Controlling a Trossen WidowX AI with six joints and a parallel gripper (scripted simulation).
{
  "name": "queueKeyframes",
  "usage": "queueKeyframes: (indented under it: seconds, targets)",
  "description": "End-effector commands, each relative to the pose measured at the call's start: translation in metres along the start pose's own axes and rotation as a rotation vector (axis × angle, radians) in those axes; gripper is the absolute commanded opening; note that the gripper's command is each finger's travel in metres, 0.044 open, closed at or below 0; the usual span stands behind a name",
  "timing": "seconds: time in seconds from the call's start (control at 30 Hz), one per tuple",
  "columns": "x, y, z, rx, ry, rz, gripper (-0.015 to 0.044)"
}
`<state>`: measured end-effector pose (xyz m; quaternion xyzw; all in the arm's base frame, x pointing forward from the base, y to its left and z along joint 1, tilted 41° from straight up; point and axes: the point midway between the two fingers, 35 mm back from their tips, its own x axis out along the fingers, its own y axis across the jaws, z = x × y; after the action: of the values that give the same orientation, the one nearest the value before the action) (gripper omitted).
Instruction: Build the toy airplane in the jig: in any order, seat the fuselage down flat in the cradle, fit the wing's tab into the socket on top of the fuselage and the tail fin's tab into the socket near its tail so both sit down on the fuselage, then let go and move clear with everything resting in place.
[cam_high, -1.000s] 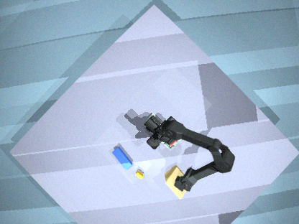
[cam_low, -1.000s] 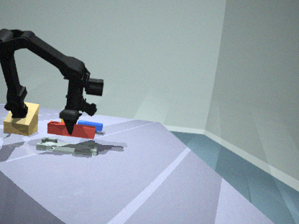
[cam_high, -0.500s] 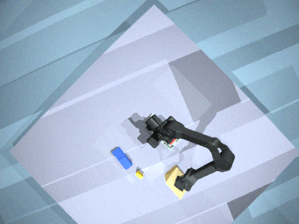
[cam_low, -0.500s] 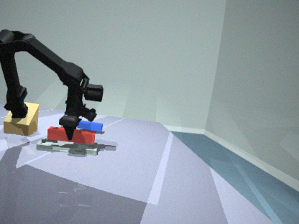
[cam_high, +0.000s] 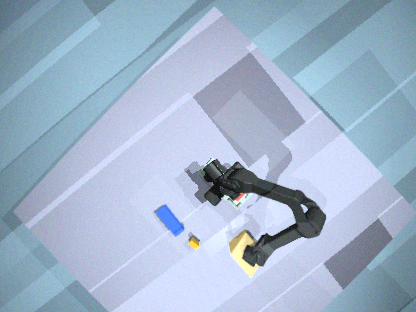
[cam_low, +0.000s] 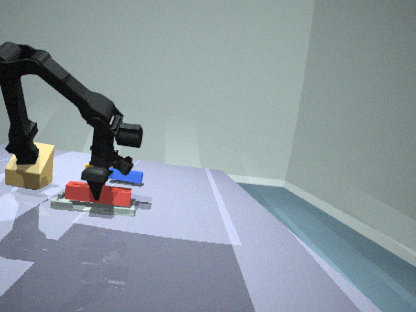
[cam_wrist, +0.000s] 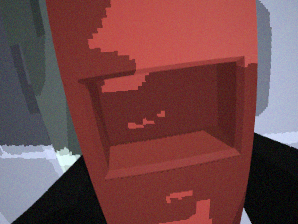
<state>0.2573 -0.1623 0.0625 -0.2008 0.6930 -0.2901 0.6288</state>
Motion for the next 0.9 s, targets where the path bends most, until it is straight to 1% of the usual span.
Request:
queueKeyframes:
  seconds: [0.0, 0.07, 0.23, 0.73, 0.77, 0.87]
  targets:
    - [-0.0004, -0.0001, 0.0002, 0.001, -0.001, 0.0, 0.0175]
    - [-0.0004, -0.0001, 0.0002, 0.001, -0.001, 0.0, 0.0161]
    - [-0.0004, -0.0001, 0.0002, 0.001, -0.001, 0.0, 0.003]
    - [-0.0004, -0.0001, 0.0002, 0.001, -0.001, 0.0, 0.0424]
    - [-0.0004, -0.0001, 0.0002, 0.001, -0.001, 0.0, 0.044]
    - [-0.0004, -0.0001, 0.0002, 0.001, -0.001, 0.0, 0.044]
